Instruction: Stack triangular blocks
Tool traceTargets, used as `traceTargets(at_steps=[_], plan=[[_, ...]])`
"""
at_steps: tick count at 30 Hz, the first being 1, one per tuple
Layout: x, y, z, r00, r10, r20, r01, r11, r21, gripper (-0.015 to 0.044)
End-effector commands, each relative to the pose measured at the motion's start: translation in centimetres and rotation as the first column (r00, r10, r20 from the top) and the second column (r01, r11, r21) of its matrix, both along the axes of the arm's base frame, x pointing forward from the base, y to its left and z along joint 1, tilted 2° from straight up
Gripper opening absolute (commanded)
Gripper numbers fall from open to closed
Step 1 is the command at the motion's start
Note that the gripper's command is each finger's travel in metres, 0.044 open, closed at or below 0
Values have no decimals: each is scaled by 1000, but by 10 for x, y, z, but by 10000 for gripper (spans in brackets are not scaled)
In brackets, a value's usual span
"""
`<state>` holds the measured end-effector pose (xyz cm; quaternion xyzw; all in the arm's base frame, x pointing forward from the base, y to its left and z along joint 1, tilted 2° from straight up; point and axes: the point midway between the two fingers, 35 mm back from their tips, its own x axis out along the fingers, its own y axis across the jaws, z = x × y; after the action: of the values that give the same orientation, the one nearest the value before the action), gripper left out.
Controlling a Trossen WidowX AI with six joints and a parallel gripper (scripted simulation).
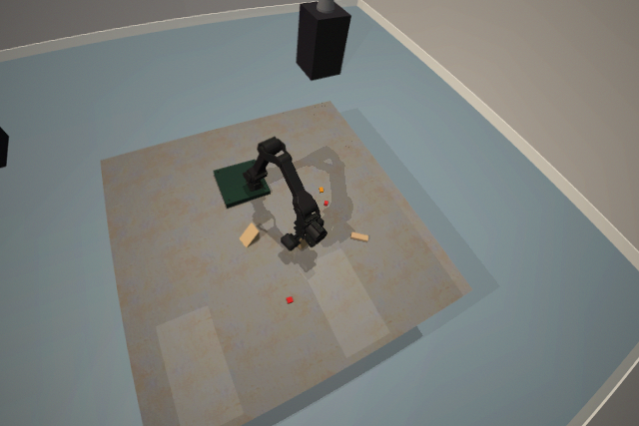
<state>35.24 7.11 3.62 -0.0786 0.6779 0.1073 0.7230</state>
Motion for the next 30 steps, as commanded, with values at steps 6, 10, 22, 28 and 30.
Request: traceTargets(at_steps=[6, 10, 22, 28, 30], plan=[[-14, -4, 8, 973, -14, 229, -2, 998, 67, 0], [-20, -6, 10, 946, -25, 323, -6, 996, 94, 0], [-40, -12, 12, 810, -73, 582, -34, 985, 170, 0], [-50, -15, 10, 715, -103, 691, -56, 978, 203, 0], [-54, -15, 9, 680, -114, 724, -64, 975, 214, 0]])
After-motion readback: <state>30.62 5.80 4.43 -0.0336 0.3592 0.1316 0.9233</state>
